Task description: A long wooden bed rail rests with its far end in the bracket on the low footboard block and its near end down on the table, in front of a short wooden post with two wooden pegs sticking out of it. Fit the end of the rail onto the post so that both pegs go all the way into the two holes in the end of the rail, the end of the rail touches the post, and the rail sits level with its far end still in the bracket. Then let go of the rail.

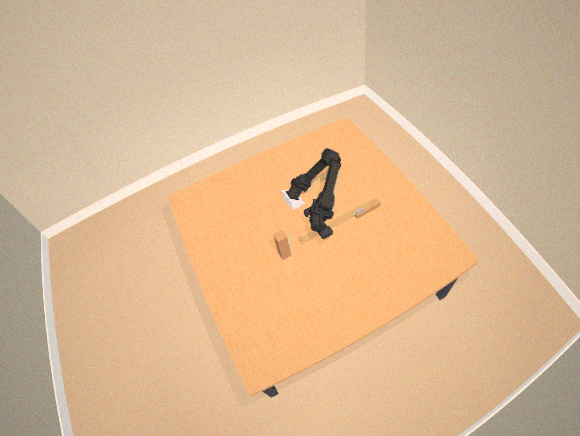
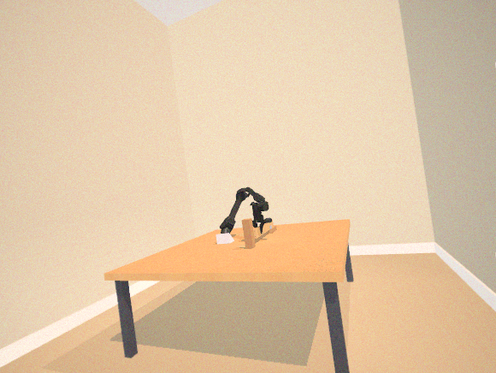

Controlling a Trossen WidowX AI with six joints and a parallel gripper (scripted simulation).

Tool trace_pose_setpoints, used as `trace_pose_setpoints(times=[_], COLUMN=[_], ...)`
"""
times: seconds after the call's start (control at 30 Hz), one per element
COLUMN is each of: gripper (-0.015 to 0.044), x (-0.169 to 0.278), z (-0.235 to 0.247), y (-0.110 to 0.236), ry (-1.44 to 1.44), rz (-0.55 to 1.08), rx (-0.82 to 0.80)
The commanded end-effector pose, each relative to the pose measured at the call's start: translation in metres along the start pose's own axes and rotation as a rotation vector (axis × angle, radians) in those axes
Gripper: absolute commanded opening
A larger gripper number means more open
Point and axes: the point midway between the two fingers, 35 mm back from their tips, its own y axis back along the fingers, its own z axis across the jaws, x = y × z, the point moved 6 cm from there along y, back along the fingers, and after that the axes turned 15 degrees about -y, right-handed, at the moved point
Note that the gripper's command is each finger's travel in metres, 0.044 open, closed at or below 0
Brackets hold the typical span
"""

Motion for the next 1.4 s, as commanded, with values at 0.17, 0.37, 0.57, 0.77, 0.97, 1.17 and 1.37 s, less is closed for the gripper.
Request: trace_pose_setpoints(times=[0.17, 0.37, 0.57, 0.77, 0.97, 1.17, 1.37], gripper=[0.0, 0.0, 0.0, 0.0, 0.0, 0.0, 0.0], x=[0.0005, 0.0006, 0.0007, 0.0007, 0.0007, 0.001, 0.0026], z=[0.0011, 0.0016, 0.0018, 0.0018, 0.0018, 0.0018, 0.0015], y=[0.0004, 0.0024, 0.0025, 0.0015, 0.0003, 0.0001, 0.0002], ry=[-0.005, -0.005, -0.006, -0.005, -0.005, -0.005, -0.005], rz=[0.001, 0.001, 0.001, 0.001, 0.001, 0.001, 0.002], rx=[0.002, 0.002, 0.002, 0.002, 0.002, 0.002, 0.002])
